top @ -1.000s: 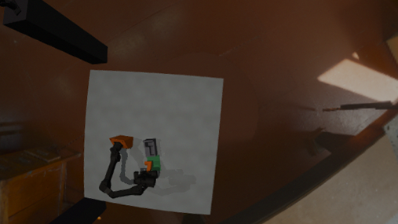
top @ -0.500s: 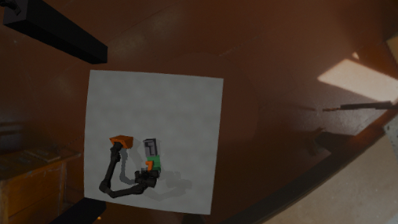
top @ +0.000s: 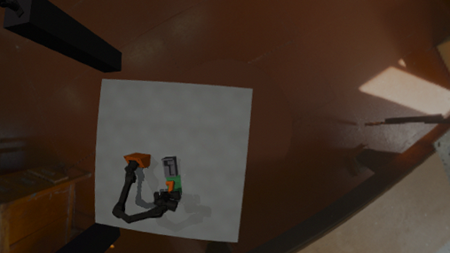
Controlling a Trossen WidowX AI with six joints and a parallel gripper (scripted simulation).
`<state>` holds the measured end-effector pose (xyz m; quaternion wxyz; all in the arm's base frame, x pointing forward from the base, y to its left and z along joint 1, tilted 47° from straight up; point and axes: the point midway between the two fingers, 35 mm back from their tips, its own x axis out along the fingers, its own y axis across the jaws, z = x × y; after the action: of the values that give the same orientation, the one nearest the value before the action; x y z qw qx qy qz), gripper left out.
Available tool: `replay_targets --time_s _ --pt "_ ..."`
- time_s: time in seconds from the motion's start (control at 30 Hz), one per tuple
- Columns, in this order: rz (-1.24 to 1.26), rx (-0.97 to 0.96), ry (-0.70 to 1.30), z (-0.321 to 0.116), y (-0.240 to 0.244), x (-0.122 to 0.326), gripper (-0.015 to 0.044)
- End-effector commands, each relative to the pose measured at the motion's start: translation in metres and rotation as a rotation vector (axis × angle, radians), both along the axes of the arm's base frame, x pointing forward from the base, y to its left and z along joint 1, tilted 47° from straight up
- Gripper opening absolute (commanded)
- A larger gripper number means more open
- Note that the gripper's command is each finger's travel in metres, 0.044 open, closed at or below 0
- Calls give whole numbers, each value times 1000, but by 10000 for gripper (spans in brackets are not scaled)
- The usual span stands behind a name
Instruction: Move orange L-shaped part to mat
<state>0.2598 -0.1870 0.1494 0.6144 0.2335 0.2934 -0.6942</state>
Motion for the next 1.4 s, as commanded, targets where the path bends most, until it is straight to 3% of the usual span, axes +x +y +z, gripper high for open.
replay_targets --time_s 0.0,1.37 --pt "1 -1 11 -5 -4 -3 0" --pt "1 -4 11 -28 -28 -8 0"
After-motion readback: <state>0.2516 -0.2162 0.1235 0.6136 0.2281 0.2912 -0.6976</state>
